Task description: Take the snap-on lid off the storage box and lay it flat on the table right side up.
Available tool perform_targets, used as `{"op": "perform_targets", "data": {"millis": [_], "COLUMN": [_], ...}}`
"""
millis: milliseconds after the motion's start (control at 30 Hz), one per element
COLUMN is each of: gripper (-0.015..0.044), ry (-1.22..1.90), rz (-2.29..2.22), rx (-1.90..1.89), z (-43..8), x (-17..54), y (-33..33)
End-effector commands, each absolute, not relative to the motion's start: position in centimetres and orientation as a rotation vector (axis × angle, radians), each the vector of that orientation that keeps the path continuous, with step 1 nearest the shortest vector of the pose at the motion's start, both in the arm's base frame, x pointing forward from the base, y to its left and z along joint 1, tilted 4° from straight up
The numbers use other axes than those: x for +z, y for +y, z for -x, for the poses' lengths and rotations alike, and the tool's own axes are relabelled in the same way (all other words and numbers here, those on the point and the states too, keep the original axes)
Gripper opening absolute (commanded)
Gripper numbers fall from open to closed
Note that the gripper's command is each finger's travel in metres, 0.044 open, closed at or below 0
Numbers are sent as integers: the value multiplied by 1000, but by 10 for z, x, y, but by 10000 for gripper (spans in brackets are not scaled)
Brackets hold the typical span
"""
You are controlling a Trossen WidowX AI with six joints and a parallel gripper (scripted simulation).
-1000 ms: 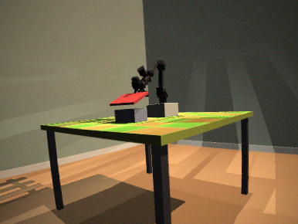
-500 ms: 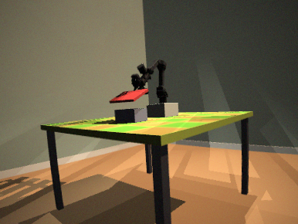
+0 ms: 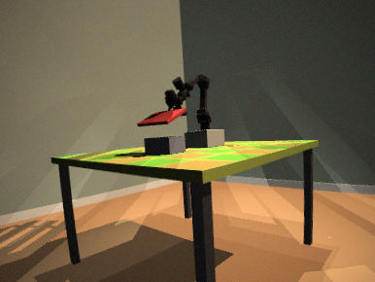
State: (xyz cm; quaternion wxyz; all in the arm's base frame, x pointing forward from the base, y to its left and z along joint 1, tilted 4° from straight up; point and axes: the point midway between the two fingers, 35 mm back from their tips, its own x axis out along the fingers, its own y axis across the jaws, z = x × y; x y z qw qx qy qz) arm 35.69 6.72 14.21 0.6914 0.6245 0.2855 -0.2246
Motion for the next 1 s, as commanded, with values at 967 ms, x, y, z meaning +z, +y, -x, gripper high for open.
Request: {"op": "perform_targets", "data": {"millis": [967], "gripper": [0], "ry": [616], "rz": [-1403], "rx": [-490], "z": [-359], "x": [147], "y": [22]}}
